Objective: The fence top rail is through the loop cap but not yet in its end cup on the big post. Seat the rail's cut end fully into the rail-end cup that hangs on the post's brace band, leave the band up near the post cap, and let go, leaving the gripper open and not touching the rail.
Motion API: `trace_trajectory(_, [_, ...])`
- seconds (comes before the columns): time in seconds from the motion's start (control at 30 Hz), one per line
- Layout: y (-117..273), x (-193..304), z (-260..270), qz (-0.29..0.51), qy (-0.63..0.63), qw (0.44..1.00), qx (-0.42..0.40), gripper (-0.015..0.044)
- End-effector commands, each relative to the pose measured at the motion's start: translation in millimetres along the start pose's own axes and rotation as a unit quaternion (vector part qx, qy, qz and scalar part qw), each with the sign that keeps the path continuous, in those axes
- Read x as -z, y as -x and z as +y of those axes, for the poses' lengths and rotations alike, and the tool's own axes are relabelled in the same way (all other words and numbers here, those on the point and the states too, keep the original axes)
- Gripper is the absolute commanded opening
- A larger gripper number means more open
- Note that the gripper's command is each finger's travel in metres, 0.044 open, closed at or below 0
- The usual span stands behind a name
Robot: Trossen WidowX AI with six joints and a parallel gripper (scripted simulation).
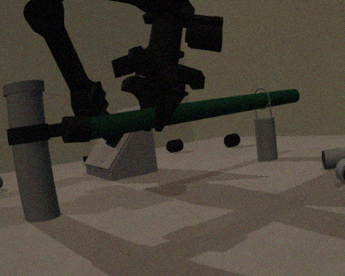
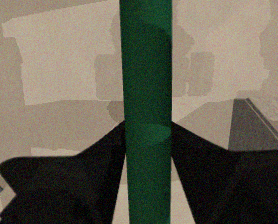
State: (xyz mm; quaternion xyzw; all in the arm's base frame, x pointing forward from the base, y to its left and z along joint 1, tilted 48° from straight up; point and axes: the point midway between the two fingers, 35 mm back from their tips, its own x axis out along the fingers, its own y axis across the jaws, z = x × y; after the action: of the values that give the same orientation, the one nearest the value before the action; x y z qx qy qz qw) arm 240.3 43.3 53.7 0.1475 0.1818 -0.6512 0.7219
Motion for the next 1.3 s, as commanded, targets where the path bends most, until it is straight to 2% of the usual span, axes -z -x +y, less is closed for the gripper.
trace_trajectory(0.0, [2.0, -0.4, 0.4, -0.001, -0.001, 1.0, -0.001, 0.0])
trace_trajectory(1.27, [7.3, -2.8, 1.3, -0.013, 0.0, 1.0, -0.002, 0.0])
